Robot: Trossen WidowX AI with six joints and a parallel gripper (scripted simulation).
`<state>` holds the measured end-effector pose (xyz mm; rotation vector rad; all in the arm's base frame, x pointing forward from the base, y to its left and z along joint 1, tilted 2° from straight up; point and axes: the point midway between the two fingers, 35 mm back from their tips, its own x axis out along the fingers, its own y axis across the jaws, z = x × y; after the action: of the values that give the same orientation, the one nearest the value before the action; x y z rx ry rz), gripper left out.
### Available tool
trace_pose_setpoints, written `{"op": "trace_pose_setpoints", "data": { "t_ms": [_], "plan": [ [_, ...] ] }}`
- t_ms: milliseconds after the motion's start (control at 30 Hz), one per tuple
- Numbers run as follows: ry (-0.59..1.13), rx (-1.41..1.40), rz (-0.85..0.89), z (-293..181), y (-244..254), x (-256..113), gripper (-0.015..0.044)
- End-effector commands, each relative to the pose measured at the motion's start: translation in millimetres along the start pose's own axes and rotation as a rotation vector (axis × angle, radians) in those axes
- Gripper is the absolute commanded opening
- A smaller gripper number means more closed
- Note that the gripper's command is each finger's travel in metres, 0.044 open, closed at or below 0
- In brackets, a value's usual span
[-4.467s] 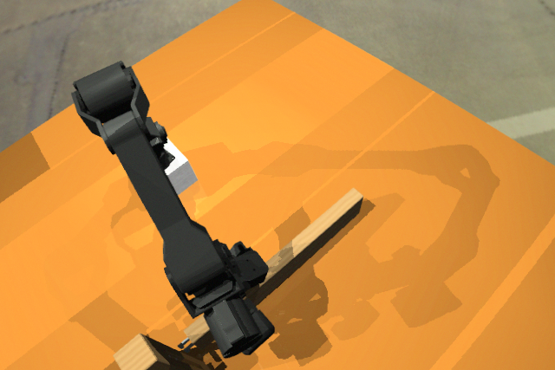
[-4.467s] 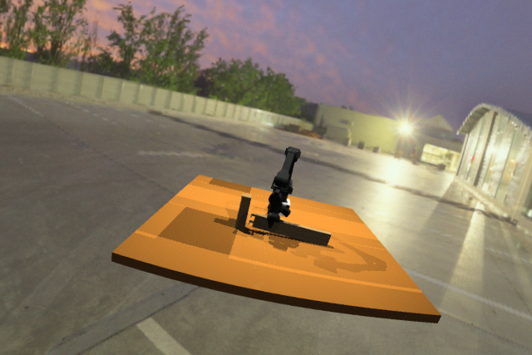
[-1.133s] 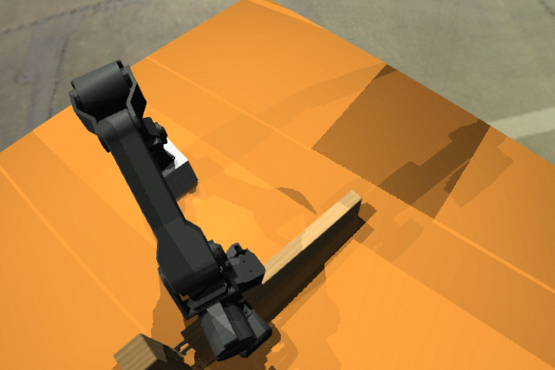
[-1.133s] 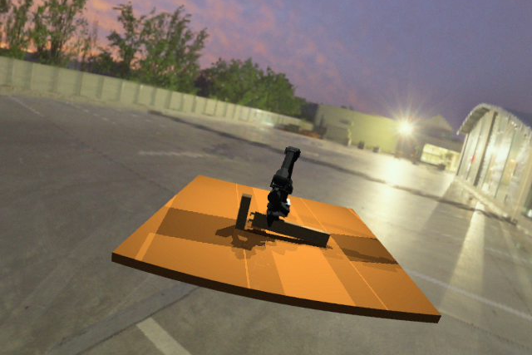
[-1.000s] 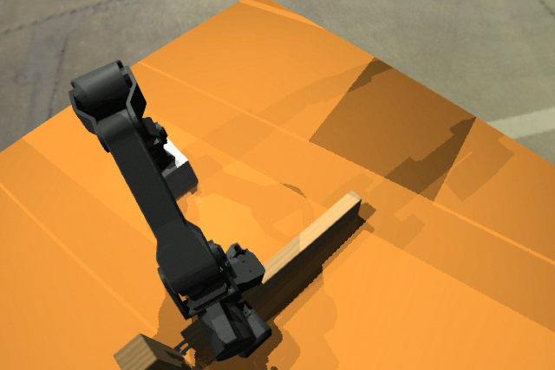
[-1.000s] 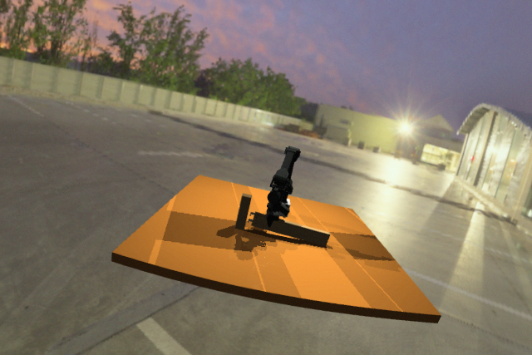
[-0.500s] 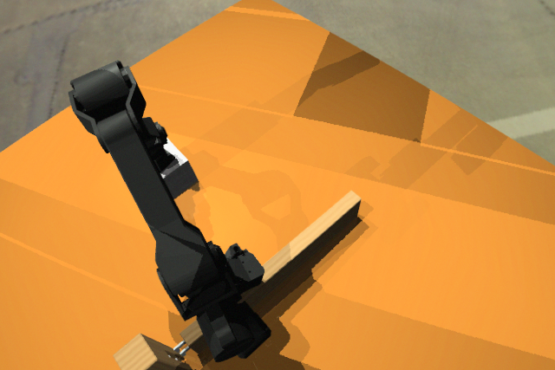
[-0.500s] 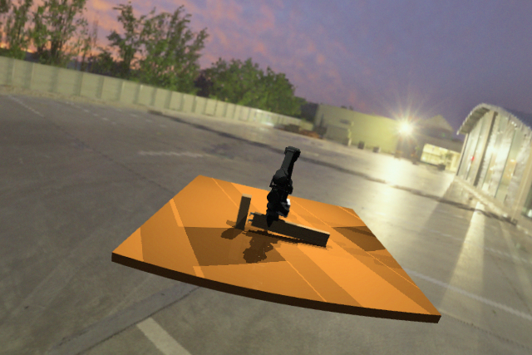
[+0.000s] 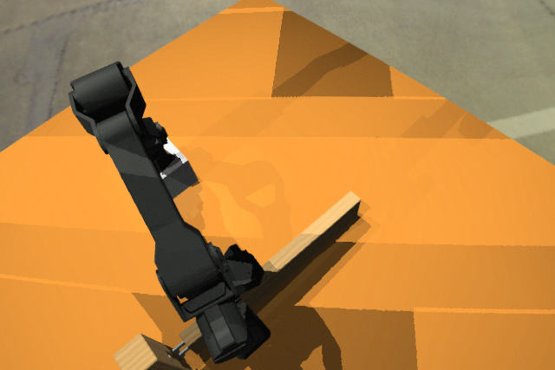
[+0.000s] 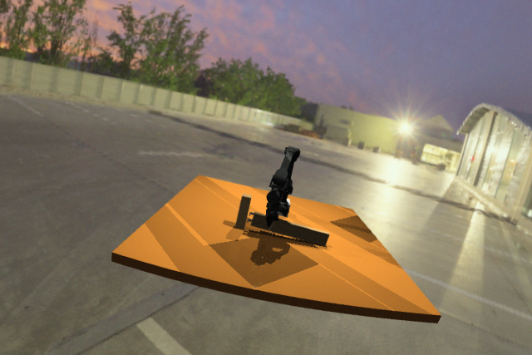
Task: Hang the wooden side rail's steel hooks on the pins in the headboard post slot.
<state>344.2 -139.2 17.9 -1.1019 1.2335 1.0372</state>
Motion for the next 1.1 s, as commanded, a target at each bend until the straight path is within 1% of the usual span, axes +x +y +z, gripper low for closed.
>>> {"op": "trace_pose_setpoints", "data": {
  "t_ms": [0, 1067],
  "plan": [
    [0.006, -0.004, -0.008, -2.0, -3.4, -3.1, 0.0],
    [0.007, -0.004, -0.008, -5.7, -0.6, -0.6, 0.0]
  ]
}}
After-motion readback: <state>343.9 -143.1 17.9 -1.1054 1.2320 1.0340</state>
